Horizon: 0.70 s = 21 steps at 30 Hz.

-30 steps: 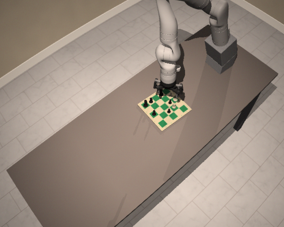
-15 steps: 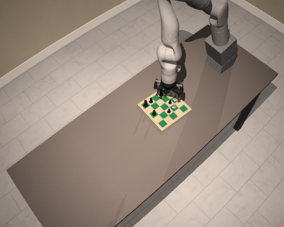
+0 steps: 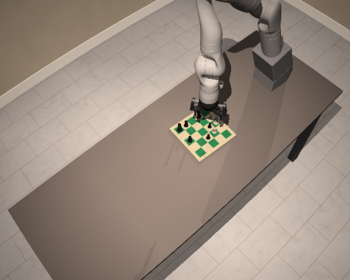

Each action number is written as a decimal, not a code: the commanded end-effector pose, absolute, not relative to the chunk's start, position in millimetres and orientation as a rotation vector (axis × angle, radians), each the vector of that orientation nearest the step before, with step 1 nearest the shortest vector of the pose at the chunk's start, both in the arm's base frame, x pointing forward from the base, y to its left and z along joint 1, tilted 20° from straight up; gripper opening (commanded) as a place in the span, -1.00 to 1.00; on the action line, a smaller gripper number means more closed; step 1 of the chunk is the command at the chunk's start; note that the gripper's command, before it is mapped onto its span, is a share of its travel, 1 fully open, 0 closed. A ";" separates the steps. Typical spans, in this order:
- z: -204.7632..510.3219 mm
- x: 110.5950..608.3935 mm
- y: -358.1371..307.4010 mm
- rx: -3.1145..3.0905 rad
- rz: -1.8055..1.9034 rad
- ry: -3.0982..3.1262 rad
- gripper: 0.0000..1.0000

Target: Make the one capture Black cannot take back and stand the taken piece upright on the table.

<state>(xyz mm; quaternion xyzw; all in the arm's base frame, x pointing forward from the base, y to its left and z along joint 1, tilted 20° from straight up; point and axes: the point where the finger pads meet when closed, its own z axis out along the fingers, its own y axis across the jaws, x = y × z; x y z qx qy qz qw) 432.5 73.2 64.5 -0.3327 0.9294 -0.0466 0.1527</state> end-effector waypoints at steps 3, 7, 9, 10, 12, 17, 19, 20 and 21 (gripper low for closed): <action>65.1 432.0 76.1 -0.966 -0.136 2.660 1.00; 65.3 431.9 77.5 -0.979 -0.143 2.652 1.00; 65.3 431.9 77.5 -0.979 -0.143 2.652 1.00; 65.3 431.9 77.5 -0.979 -0.143 2.652 1.00; 65.3 431.9 77.5 -0.979 -0.143 2.652 1.00; 65.5 431.9 78.8 -0.991 -0.149 2.644 1.00; 65.5 431.9 78.8 -0.991 -0.149 2.644 1.00; 65.5 431.9 78.8 -0.991 -0.149 2.644 1.00; 65.5 431.9 78.8 -0.991 -0.149 2.644 1.00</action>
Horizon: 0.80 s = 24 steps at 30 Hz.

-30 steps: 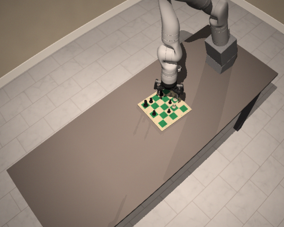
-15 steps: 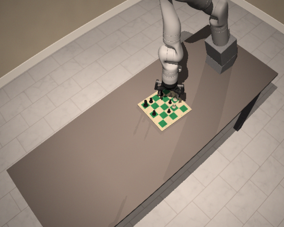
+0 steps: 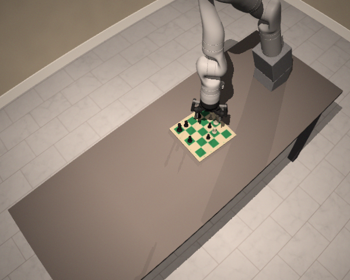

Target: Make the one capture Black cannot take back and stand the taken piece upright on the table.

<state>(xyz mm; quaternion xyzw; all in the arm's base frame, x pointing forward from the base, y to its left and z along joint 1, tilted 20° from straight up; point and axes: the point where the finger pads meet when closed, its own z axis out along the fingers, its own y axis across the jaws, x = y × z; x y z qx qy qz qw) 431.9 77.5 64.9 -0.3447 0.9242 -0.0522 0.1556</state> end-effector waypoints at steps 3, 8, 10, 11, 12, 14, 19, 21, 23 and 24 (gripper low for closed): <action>65.7 431.9 80.0 -1.001 -0.154 2.638 1.00; 65.7 431.9 80.0 -1.001 -0.154 2.638 1.00; 65.9 431.8 81.0 -1.009 -0.158 2.632 1.00; 65.9 431.8 81.0 -1.009 -0.158 2.632 1.00; 65.9 431.8 81.0 -1.009 -0.158 2.632 1.00; 65.9 431.8 81.0 -1.009 -0.158 2.632 1.00; 66.0 431.8 81.9 -1.017 -0.162 2.627 1.00; 66.0 431.8 81.9 -1.017 -0.162 2.627 1.00; 66.0 431.8 81.9 -1.017 -0.162 2.627 1.00; 66.0 431.8 81.9 -1.017 -0.162 2.627 1.00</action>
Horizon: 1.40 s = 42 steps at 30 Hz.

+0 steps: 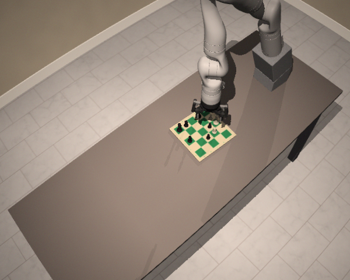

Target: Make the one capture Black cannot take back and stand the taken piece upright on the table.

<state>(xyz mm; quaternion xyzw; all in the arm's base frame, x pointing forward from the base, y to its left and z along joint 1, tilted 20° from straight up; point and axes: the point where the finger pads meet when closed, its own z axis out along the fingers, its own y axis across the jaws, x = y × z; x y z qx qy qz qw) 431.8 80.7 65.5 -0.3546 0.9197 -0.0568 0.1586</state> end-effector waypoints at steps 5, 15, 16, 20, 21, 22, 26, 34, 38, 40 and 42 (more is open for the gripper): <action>66.2 431.8 82.6 -1.023 -0.165 2.623 1.00; 66.4 431.7 83.6 -1.031 -0.169 2.617 1.00; 66.5 431.7 84.0 -1.034 -0.170 2.616 1.00; 66.5 431.7 84.2 -1.036 -0.171 2.614 1.00; 66.5 431.7 84.2 -1.036 -0.171 2.614 1.00; 66.6 431.7 84.4 -1.037 -0.172 2.613 1.00; 66.6 431.7 84.5 -1.038 -0.172 2.613 1.00; 66.6 431.7 84.5 -1.038 -0.172 2.613 1.00; 66.6 431.7 84.5 -1.038 -0.172 2.613 1.00; 66.6 431.7 84.5 -1.038 -0.172 2.613 1.00; 66.6 431.7 84.5 -1.040 -0.173 2.612 1.00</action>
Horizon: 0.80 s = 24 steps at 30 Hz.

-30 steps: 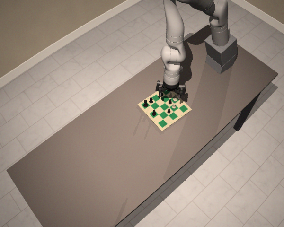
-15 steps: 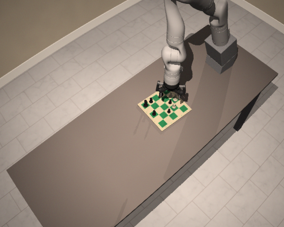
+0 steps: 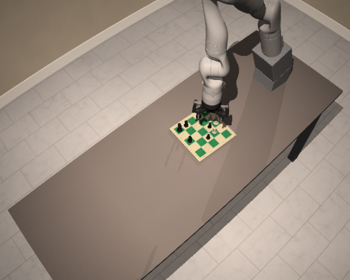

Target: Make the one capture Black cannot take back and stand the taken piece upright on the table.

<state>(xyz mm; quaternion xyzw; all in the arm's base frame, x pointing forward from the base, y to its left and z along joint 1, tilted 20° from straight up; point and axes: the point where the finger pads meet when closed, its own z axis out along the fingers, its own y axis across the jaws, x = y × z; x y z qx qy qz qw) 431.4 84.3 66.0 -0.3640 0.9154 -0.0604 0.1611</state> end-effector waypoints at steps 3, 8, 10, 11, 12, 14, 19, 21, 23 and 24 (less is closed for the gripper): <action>66.5 431.7 84.4 -1.042 -0.173 2.611 1.00; 66.0 431.6 84.3 -1.083 -0.181 2.598 1.00; 65.6 431.5 84.1 -1.117 -0.187 2.586 1.00; 65.3 431.4 84.0 -1.139 -0.191 2.578 1.00; 65.0 431.4 83.9 -1.163 -0.195 2.569 1.00; 64.2 431.2 83.6 -1.222 -0.206 2.546 1.00; 62.8 431.0 83.1 -1.335 -0.227 2.498 1.00; 61.7 430.9 82.7 -1.426 -0.243 2.455 1.00; 60.4 430.8 82.2 -1.529 -0.261 2.402 1.00; 59.7 430.7 82.0 -1.584 -0.271 2.372 1.00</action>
